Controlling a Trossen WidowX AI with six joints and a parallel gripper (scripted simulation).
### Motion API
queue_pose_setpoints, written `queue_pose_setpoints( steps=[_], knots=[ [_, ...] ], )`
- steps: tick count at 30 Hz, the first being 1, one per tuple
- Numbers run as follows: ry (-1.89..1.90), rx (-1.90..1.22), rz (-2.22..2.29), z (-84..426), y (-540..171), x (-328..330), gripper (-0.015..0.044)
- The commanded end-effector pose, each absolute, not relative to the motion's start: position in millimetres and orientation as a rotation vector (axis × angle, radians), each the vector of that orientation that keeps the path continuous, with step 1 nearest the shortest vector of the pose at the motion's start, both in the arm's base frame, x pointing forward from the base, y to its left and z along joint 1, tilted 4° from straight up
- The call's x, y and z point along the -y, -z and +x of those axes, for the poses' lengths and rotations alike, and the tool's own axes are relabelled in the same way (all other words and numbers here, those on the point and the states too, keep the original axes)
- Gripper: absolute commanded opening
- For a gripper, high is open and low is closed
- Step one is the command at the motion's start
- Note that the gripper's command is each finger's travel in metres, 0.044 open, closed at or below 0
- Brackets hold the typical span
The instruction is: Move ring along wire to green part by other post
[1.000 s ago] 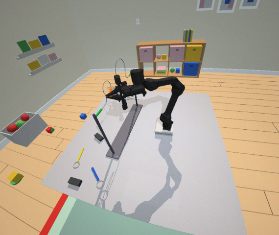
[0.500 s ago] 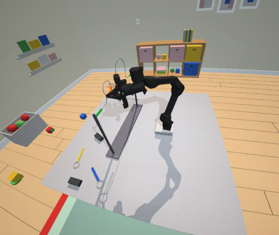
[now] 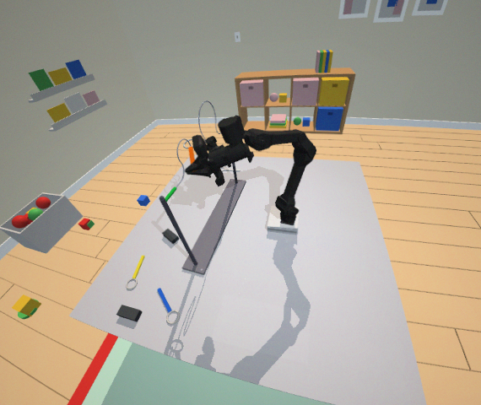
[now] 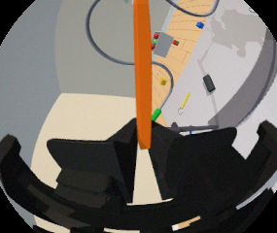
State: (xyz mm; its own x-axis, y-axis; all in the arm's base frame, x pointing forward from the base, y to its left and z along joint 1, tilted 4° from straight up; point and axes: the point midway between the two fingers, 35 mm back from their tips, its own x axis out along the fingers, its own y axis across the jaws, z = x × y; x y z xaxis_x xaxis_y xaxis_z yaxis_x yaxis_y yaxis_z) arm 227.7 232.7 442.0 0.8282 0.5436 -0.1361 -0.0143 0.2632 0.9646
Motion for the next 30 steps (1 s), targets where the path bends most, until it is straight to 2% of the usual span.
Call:
queue_pose_setpoints(
  steps=[1,30],
  knots=[
    [-0.369,-0.492,1.161,229.7,-435.5,-232.3,-0.0150],
    [-0.175,-0.453,0.515,236.9,-395.9,-204.8,-0.0150]
  ],
)
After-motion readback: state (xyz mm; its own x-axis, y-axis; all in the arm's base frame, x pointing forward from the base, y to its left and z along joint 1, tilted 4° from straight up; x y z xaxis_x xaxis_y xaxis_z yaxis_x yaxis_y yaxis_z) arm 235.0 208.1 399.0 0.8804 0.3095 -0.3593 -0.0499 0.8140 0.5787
